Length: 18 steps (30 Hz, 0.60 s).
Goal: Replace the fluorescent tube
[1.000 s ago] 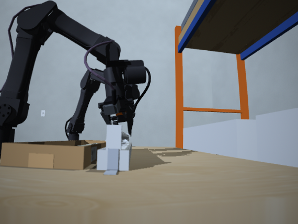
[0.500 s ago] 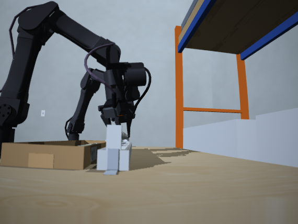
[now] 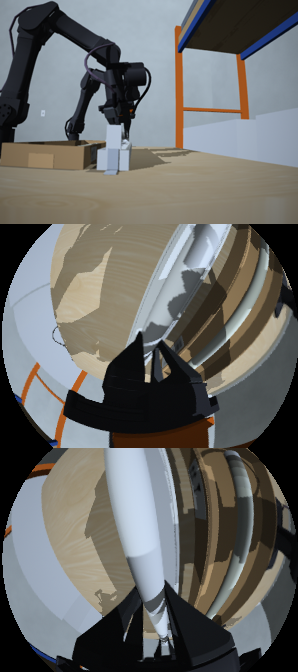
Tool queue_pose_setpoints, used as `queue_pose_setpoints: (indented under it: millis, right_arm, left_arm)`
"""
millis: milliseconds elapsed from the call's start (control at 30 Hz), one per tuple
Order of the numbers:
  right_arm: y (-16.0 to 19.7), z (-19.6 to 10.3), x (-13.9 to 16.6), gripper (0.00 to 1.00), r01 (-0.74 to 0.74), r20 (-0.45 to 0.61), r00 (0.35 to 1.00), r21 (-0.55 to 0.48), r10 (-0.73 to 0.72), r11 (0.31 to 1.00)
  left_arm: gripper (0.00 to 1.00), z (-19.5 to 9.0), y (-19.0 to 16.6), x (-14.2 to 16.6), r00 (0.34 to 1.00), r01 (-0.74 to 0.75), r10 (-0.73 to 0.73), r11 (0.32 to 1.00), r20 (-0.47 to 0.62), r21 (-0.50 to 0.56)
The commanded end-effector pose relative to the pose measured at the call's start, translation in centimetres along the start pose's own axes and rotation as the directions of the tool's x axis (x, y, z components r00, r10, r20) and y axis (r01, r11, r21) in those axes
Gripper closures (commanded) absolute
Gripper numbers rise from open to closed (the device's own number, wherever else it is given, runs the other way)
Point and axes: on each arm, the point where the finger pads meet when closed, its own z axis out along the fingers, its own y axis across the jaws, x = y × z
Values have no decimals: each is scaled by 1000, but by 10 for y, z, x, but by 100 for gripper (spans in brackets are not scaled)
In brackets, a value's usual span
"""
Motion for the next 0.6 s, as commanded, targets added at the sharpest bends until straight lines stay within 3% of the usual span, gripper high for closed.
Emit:
queue_pose_setpoints:
  millis: [0,567]
  right_arm:
    - [6,-7,-4,89,0,9,1000,-17,0,1000]
    - [3,-7,-4,89,-11,10,1000,-8,11,1000]
  left_arm:
    - [89,-18,13,-7,999,10,-8,998,41,-57]
    - [89,-18,12,-6,999,10,-8,998,40,-56]
